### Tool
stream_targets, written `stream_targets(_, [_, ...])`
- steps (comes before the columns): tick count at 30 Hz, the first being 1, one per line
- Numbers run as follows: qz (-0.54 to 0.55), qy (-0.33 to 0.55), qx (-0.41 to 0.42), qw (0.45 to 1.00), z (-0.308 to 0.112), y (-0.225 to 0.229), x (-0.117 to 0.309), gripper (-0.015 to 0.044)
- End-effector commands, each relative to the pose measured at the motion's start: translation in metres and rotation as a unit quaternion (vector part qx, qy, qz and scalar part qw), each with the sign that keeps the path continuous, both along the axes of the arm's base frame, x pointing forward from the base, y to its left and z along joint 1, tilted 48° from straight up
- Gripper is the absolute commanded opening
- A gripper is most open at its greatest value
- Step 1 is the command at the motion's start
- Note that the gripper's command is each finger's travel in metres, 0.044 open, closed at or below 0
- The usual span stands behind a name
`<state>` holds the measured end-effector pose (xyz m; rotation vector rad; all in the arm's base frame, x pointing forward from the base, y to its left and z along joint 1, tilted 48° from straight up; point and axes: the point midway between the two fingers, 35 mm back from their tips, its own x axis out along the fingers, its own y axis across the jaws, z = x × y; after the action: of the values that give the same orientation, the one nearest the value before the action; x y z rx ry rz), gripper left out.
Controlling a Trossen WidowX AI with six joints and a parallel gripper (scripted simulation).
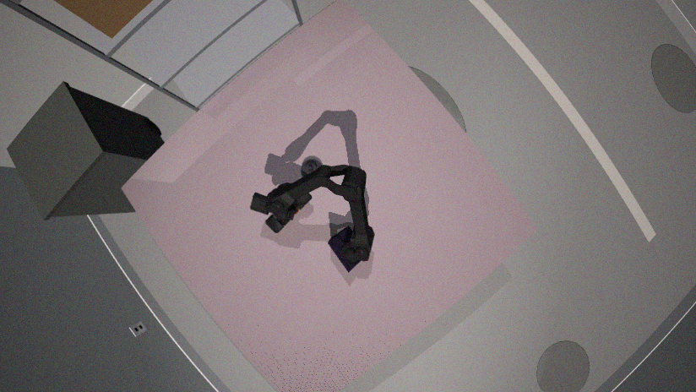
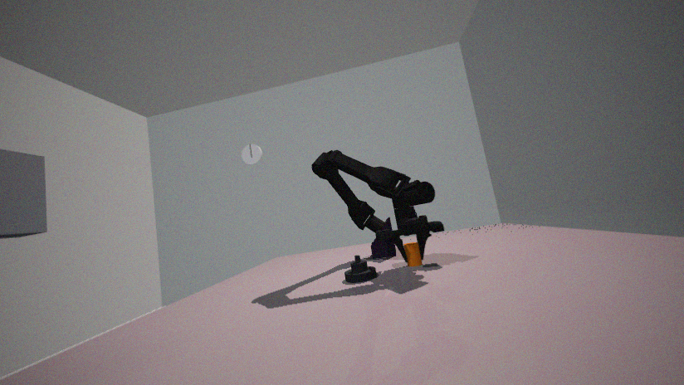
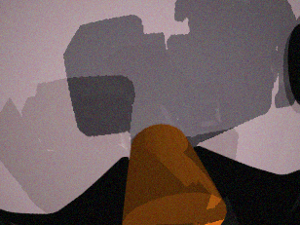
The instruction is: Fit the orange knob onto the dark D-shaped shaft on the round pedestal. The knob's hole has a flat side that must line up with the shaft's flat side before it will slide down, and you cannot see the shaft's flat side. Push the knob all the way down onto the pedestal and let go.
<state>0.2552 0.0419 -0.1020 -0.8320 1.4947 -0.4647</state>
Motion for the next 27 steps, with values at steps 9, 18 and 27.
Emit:
stream_targets(9, [0.003,0.003,0.001,1.0,0.015,0.027,0.003,0.0])
stream_targets(18, [0.003,0.004,0.003,1.0,0.047,0.072,0.002,0.0])
stream_targets(27, [0.002,0.004,0.0,1.0,0.083,0.111,-0.009,0.0])
